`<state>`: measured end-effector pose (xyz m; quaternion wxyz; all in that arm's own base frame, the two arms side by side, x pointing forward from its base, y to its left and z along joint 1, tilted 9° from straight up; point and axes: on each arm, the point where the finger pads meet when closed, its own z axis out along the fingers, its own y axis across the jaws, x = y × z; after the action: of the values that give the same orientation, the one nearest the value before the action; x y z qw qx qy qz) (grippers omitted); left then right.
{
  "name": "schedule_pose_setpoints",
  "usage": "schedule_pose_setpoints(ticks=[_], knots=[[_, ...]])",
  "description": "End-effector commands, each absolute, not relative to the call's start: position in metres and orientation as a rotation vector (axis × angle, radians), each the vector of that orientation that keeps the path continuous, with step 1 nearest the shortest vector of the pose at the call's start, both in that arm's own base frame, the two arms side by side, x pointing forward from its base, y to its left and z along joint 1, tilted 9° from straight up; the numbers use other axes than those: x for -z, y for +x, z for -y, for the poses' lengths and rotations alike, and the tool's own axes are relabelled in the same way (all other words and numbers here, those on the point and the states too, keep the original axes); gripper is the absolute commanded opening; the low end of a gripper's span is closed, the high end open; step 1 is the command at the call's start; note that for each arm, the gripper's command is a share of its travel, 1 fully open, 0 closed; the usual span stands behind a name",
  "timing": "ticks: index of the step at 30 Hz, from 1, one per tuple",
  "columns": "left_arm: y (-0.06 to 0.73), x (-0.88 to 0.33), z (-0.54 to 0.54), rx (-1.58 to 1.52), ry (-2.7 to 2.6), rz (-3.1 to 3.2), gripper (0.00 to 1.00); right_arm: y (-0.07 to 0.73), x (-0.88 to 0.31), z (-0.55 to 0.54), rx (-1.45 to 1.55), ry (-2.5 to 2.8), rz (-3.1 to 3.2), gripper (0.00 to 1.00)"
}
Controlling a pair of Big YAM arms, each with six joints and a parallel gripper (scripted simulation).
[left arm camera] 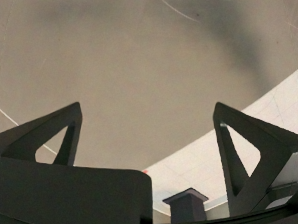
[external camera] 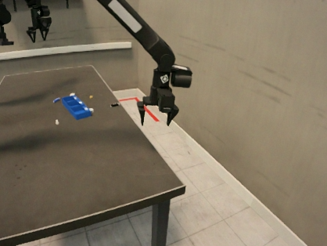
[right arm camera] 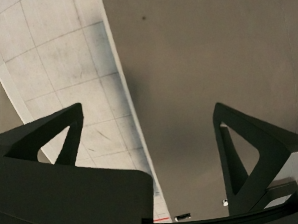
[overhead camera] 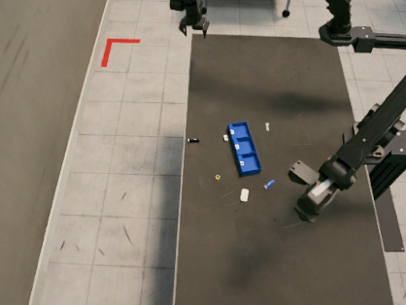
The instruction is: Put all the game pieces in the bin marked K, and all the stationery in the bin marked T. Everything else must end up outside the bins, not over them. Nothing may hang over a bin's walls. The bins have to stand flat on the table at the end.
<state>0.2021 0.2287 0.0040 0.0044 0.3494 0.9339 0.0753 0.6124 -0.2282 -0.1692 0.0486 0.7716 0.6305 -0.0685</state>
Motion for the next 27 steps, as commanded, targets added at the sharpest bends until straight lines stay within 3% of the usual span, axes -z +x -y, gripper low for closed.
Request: schedule_pose_setpoints(ticks=[1,27], knots=[[0.1935,-0.0088,-0.2318,-0.241,1.067,-2.937,1.0,0.6171,0.1623,0.229,0.197,2.344,-1.915,1.0],[0.1906,-0.0088,-0.2341,-0.241,1.049,-2.944,1.0,0.6125,0.169,0.2282,0.209,2.352,-1.922,1.0]])
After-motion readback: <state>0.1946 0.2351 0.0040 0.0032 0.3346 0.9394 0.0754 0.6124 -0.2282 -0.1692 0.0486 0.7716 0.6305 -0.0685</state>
